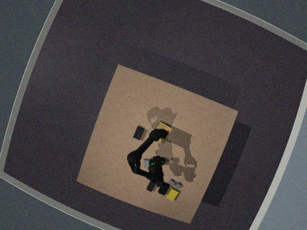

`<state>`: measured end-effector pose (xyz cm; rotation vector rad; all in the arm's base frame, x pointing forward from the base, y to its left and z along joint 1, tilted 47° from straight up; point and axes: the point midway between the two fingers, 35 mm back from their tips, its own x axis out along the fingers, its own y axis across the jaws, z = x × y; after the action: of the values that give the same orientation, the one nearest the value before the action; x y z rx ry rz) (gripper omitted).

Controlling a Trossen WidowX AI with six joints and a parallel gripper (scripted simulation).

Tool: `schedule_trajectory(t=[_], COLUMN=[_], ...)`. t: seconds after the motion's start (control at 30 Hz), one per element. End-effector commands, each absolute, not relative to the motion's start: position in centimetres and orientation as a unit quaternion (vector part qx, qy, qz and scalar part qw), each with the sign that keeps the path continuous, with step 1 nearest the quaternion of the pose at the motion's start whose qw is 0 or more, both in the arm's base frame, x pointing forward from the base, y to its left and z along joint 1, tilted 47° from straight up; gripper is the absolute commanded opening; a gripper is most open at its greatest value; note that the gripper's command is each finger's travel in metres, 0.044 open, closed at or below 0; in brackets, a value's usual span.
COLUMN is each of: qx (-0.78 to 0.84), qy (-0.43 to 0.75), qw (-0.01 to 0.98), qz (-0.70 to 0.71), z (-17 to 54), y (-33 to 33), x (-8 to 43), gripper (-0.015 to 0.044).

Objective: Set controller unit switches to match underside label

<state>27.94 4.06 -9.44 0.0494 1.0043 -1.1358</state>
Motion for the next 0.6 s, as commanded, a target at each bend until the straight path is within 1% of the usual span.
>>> schedule_trajectory(t=[0.0, 0.1, 0.27, 0.57], qx=[0.028, 0.028, 0.028, 0.028], qy=[0.455, 0.455, 0.454, 0.454], qw=[0.725, 0.725, 0.726, 0.726], qz=[-0.516, -0.516, -0.517, -0.517], z=[-8.8, -8.6, -7.3, -7.8], y=[4.7, 4.5, 3.6, 3.0], x=[28.1, 28.6, 32.1, 32.3], gripper=[0.0000, 0.0000, 0.0000, 0.0000])
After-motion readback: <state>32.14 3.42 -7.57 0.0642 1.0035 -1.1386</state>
